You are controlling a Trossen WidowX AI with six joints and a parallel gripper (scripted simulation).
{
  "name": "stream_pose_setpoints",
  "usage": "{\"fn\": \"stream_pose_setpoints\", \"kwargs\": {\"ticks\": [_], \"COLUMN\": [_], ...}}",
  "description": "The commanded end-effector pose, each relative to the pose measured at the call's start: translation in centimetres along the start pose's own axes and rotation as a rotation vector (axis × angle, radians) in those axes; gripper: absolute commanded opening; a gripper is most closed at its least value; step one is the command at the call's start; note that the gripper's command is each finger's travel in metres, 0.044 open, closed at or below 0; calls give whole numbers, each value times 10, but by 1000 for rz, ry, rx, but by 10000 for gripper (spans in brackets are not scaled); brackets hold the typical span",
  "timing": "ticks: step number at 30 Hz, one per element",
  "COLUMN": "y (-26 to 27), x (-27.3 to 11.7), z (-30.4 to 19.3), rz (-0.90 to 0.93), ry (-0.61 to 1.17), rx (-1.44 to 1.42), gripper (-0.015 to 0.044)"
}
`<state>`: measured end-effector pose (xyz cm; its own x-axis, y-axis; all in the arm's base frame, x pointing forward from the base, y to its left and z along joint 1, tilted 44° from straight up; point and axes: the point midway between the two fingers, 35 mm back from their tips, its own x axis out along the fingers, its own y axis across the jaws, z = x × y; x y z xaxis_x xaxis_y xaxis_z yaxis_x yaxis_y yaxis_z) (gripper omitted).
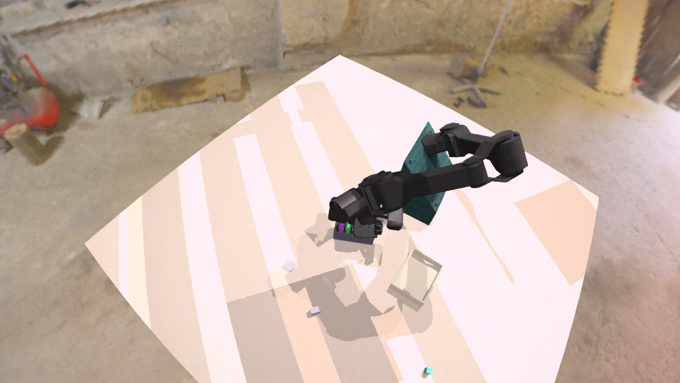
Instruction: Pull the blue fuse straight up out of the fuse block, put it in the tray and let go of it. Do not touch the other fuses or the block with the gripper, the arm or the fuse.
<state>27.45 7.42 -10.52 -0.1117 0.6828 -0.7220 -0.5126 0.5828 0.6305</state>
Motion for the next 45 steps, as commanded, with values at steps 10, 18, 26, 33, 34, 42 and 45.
{"fn": "stream_pose_setpoints", "kwargs": {"ticks": [10, 18, 26, 33, 34, 42, 45], "y": [1, 1, 0, 0, 0, 0, 0], "x": [3, 10, 9, 9, 9, 6, 4], "z": [0, 0, 0, 0, 0, 1, 1], "rz": [3, 4, 1, 1, 1, 0, 0], "ry": [-3, -3, 0, 0, 0, 0, 0], "rx": [6, 7, -1, -1, -1, -1, 0], "gripper": [70, 70, 30, 0, 0, 0, 0]}}
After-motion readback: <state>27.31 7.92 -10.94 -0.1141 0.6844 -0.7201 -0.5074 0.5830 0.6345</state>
